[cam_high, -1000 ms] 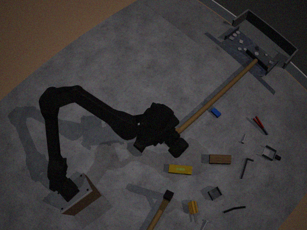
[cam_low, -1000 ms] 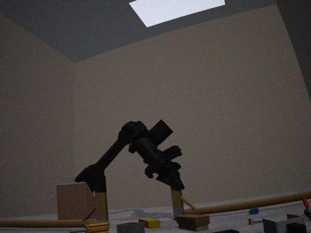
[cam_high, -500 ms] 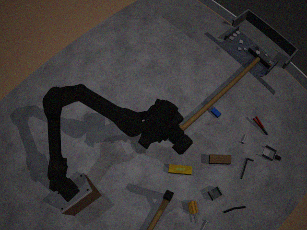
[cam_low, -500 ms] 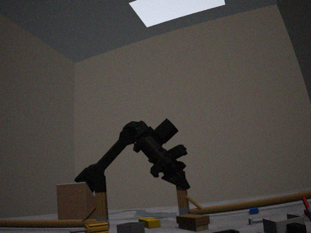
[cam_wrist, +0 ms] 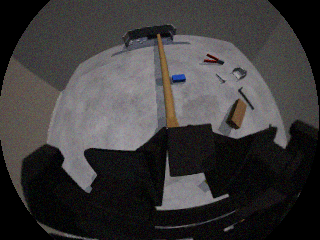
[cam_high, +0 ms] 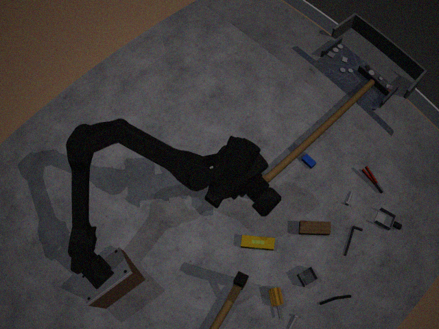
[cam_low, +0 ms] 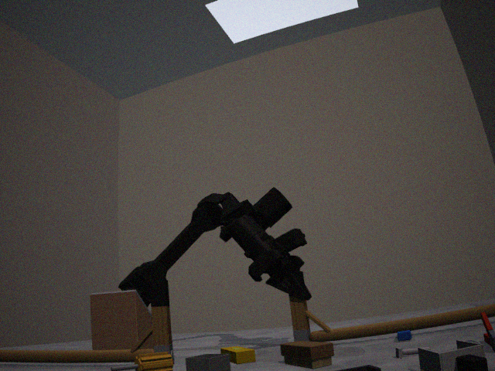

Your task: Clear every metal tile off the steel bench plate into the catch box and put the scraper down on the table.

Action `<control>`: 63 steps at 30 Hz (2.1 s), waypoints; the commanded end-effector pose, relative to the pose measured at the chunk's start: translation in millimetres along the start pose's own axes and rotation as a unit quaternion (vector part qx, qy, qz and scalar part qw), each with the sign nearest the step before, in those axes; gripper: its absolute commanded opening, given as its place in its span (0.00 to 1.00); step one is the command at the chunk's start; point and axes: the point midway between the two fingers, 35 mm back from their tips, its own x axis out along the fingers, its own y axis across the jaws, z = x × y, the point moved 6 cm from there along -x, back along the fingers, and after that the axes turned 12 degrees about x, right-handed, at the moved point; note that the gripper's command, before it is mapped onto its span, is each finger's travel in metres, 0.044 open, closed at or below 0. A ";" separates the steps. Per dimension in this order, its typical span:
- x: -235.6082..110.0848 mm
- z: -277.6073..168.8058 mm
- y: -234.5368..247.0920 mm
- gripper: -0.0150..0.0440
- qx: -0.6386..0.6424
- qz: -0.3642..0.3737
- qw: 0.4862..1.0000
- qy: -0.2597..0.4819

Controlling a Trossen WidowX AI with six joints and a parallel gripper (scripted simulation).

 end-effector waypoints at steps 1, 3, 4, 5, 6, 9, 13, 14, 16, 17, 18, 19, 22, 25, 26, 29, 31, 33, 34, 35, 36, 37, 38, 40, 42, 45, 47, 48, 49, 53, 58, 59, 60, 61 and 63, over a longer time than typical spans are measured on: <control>0.9 9.5 1.7 0.25 -0.002 -0.001 1.000 -0.007; 2.3 11.4 2.1 0.25 -0.002 -0.001 1.000 -0.007; 3.0 12.3 2.4 0.25 -0.002 -0.001 1.000 -0.008; 3.7 13.3 2.6 0.25 -0.002 0.000 1.000 -0.008; 4.5 14.2 2.8 0.25 -0.002 0.000 1.000 -0.008; 6.6 17.0 3.5 0.25 -0.002 0.000 1.000 -0.008; 9.5 20.6 4.4 0.25 -0.002 0.000 1.000 -0.008; 10.3 21.5 4.7 0.25 -0.002 0.000 1.000 -0.008; 11.7 23.3 5.2 0.25 -0.002 0.000 1.000 -0.008; 12.5 24.2 5.4 0.25 -0.002 0.000 1.000 -0.008; 13.2 25.1 5.7 0.25 -0.002 0.000 1.000 -0.008; 13.9 26.0 5.9 0.25 -0.002 0.000 1.000 -0.008; 16.1 28.6 6.7 0.25 -0.002 0.000 1.000 -0.008; 18.3 31.2 7.4 0.25 -0.002 0.000 1.000 -0.008; 19.0 32.0 7.7 0.25 -0.002 0.000 1.000 -0.008; 21.3 34.6 8.5 0.25 -0.002 0.000 1.000 -0.008; 22.7 36.3 9.0 0.25 -0.002 0.000 1.000 -0.008; 24.2 37.9 9.5 0.25 -0.002 0.000 1.000 -0.008; 24.9 38.8 9.8 0.25 -0.002 0.001 1.000 -0.008; 25.7 39.6 10.1 0.25 -0.002 0.001 1.000 -0.008; 26.4 40.4 10.4 0.25 -0.002 0.001 1.000 -0.008; 27.2 41.2 10.6 0.25 -0.002 0.001 1.000 -0.008; 27.9 42.0 11.0 0.25 -0.002 0.001 1.000 -0.008; 29.4 43.6 11.7 0.25 -0.002 0.001 1.000 -0.009; 30.9 45.2 12.4 0.25 -0.002 0.001 1.000 -0.009; 33.1 47.5 13.5 0.25 -0.002 0.001 1.000 -0.009; 32.1 41.7 10.9 0.25 0.000 0.001 1.000 -0.004; 32.1 41.7 10.9 0.25 0.000 0.001 1.000 -0.004; 32.1 41.7 10.9 0.25 0.000 0.001 1.000 -0.004; 32.1 41.7 10.9 0.25 0.000 0.001 1.000 -0.004; 32.1 41.7 10.9 0.25 0.000 0.001 1.000 -0.004; 32.1 41.7 10.9 0.25 0.000 0.001 1.000 -0.004; 32.1 41.7 10.9 0.25 0.000 0.001 1.000 -0.004; 32.1 41.8 10.9 0.25 0.000 0.001 1.000 -0.004; 32.3 42.1 11.1 0.25 0.000 0.001 1.000 -0.004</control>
